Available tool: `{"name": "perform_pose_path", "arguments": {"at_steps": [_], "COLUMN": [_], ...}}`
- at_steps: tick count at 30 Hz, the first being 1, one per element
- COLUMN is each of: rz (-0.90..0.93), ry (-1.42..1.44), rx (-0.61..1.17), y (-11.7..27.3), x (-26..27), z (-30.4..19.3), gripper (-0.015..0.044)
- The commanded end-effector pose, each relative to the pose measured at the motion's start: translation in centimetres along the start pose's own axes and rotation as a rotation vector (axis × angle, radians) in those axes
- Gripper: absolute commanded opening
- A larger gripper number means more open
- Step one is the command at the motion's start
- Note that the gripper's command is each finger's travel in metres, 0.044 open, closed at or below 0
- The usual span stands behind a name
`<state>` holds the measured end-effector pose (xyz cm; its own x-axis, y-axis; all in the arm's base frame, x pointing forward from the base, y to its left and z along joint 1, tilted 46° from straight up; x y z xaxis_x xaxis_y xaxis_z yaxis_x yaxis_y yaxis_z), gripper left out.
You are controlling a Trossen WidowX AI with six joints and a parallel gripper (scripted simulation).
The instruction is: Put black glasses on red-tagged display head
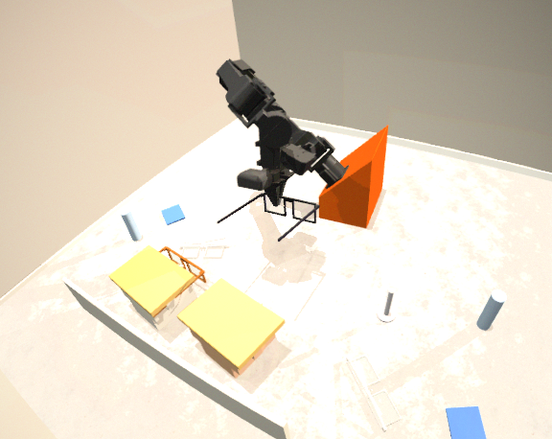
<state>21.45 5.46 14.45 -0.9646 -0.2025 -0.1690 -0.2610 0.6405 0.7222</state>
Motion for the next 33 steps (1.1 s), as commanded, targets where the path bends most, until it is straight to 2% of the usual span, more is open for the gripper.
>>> {"name": "perform_pose_path", "arguments": {"at_steps": [1, 19, 33], "rz": [0.043, 0.217, 0.208], "ry": [-0.037, -0.141, -0.144], "rx": [0.007, 0.072, 0.083], "y": [-0.9, -5.4, -6.7], "x": [-0.6, -1.2, -0.9], "z": [1.0, 5.0, 5.0], "gripper": [0.0000, 0.0000, 0.0000]}}
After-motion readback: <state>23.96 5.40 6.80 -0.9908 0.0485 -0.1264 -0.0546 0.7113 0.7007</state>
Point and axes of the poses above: the point midway between the two fingers, 35 mm back from their tips, its own y axis back along the fingers, its own x axis across the jaws, z = x × y, the point moved 4 cm from there along y, back along the fingers, and after that the axes turned 7 degrees about y, right-handed, at the moved point
